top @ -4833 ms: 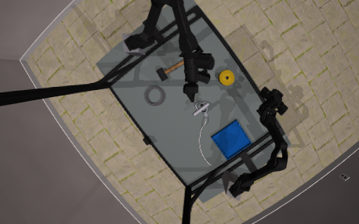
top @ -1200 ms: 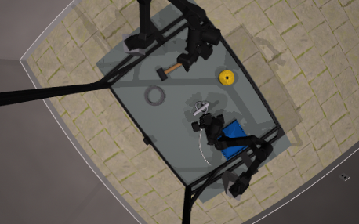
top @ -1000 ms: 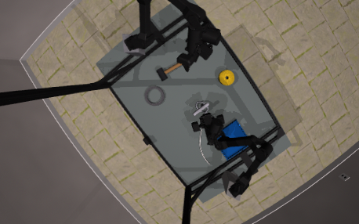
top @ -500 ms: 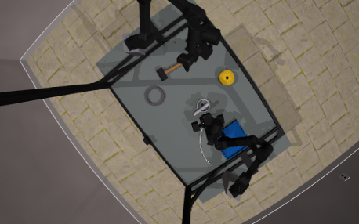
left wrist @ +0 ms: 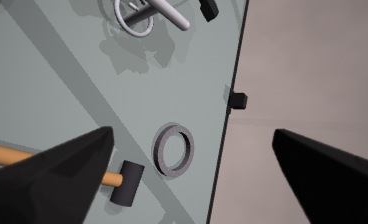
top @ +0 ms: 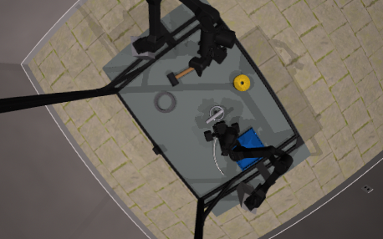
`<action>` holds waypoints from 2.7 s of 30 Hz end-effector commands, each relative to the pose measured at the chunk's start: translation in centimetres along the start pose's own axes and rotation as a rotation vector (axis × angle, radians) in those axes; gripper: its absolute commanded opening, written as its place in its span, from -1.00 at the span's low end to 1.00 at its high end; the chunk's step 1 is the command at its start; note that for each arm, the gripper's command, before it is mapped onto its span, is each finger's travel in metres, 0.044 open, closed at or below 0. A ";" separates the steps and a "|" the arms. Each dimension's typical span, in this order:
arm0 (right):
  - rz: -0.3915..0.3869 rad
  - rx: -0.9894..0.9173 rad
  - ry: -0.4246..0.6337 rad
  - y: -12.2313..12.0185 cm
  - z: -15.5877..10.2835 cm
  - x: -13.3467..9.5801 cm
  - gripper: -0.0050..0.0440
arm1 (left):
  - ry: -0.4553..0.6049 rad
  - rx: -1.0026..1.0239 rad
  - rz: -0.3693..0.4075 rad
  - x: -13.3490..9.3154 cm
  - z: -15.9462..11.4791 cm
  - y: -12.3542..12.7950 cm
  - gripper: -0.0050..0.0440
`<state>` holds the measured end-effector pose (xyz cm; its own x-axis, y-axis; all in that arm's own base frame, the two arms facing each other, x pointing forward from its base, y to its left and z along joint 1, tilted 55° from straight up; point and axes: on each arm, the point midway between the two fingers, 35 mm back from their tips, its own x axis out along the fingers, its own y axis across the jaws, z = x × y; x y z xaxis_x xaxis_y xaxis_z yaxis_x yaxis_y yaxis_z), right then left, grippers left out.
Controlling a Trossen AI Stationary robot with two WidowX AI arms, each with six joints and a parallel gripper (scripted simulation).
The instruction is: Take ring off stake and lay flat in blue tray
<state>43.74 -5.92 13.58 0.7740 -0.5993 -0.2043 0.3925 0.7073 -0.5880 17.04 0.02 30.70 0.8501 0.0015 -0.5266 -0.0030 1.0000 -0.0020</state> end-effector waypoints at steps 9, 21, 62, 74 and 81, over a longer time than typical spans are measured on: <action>-0.034 -0.087 -0.024 -0.2 0.9 -0.8 -0.80 | -0.001 0.003 -0.002 -0.1 0.0 0.0 0.84; -0.116 -0.299 -0.050 -0.4 1.5 -1.1 -0.80 | -0.001 0.003 -0.002 -0.1 0.0 0.0 0.84; -0.276 -0.868 0.027 -1.5 2.7 -2.6 -0.80 | -0.001 0.003 -0.002 -0.1 0.0 0.0 0.84; -0.224 -0.931 0.054 -2.2 3.3 -2.9 -0.80 | -0.001 0.003 -0.002 -0.1 0.0 0.0 0.84; -0.198 -0.962 0.066 -2.4 3.6 -2.9 -0.80 | -0.001 0.003 -0.002 -0.1 0.0 0.0 0.84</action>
<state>42.16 -4.53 17.76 0.6946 -0.7174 -0.0537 -0.0816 -0.0044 -0.9967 17.03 0.02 30.71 0.8503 0.0015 -0.5263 -0.0030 1.0000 -0.0019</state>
